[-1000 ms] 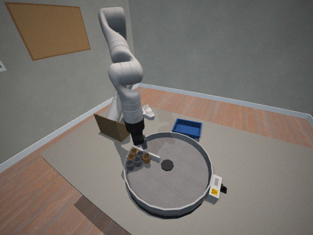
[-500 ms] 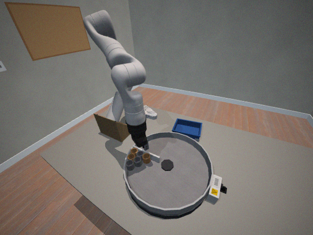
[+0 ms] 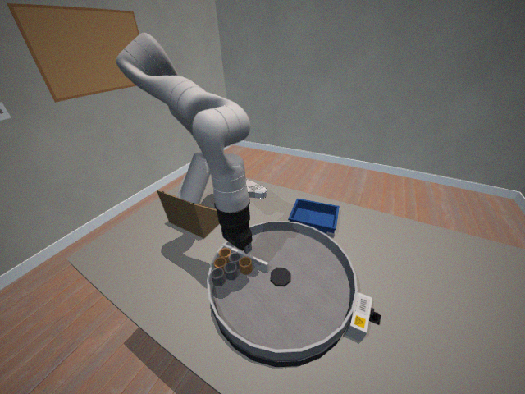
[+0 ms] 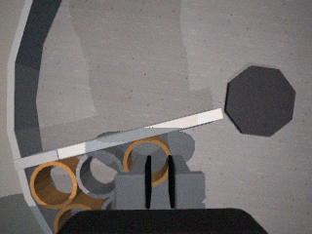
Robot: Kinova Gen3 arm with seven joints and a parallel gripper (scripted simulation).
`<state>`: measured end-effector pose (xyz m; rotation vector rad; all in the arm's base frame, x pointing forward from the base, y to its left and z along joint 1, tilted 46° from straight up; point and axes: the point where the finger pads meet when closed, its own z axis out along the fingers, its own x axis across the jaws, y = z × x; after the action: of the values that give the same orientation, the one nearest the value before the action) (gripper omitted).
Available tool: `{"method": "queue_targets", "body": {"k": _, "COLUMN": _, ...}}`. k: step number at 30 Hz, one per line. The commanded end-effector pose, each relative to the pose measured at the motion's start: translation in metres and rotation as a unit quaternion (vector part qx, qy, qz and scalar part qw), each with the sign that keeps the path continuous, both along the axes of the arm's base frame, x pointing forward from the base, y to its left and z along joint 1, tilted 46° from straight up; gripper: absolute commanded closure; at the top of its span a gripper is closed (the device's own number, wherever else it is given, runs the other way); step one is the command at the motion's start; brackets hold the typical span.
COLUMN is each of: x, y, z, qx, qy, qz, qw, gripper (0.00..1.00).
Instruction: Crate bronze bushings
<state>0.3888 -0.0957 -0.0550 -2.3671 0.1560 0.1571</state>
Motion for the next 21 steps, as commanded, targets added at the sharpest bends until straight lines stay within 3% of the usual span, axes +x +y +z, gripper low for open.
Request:
{"method": "queue_targets", "body": {"k": 1, "x": -0.0018, "y": 0.0015, "z": -0.0026, "qx": 0.007, "qy": 0.001, "qz": -0.004, "qw": 1.0, "gripper": 0.66}}
{"method": "queue_targets", "body": {"k": 6, "x": -0.0018, "y": 0.0015, "z": -0.0026, "qx": 0.007, "qy": 0.001, "qz": -0.004, "qw": 1.0, "gripper": 0.66}}
{"method": "queue_targets", "body": {"k": 11, "x": 0.0036, "y": 0.0044, "z": -0.0056, "qx": 0.014, "qy": -0.082, "qz": 0.081, "qw": 0.993, "gripper": 0.66}}
{"method": "queue_targets", "body": {"k": 21, "x": 0.0036, "y": 0.0044, "z": -0.0056, "qx": 0.014, "qy": -0.082, "qz": 0.081, "qw": 0.993, "gripper": 0.66}}
